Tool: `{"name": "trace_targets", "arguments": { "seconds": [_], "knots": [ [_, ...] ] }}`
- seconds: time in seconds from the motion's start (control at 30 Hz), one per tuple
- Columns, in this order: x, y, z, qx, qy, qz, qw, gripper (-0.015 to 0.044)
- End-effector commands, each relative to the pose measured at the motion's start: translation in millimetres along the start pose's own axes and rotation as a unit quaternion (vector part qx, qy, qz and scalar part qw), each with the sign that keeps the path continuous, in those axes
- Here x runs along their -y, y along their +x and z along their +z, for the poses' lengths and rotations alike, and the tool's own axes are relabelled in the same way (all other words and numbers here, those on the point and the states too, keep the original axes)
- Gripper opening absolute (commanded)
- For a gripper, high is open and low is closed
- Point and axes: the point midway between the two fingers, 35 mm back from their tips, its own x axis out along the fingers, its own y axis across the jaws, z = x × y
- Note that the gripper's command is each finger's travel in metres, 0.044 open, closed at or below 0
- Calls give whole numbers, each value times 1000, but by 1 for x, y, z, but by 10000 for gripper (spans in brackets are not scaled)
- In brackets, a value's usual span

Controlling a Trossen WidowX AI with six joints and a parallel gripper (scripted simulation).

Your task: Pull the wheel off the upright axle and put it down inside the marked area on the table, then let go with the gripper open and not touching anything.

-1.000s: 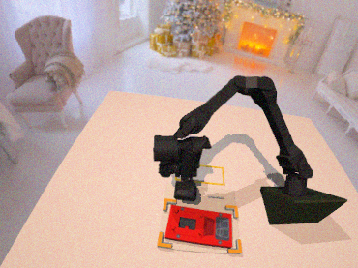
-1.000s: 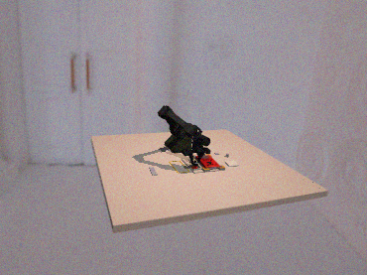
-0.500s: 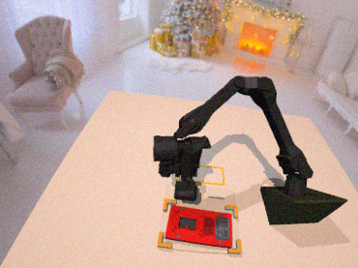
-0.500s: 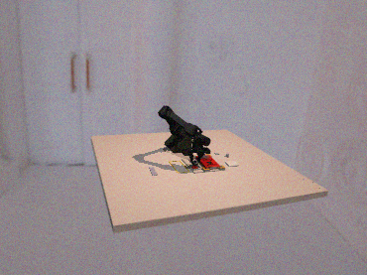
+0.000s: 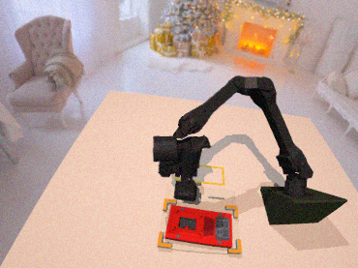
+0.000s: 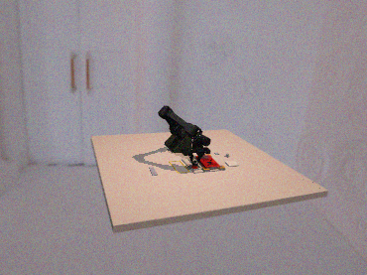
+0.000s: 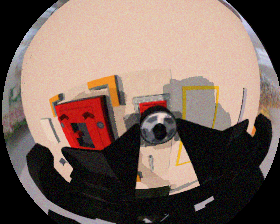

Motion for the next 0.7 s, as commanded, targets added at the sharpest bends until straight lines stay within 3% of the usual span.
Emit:
{"name": "trace_targets", "arguments": {
  "seconds": [0.0, 0.67],
  "knots": [
    [-2, -9, 1, 6, -5, 0, 1000, 0],
    [-2, -15, 1, 6, -6, 0, 1000, 0]
  ]
}}
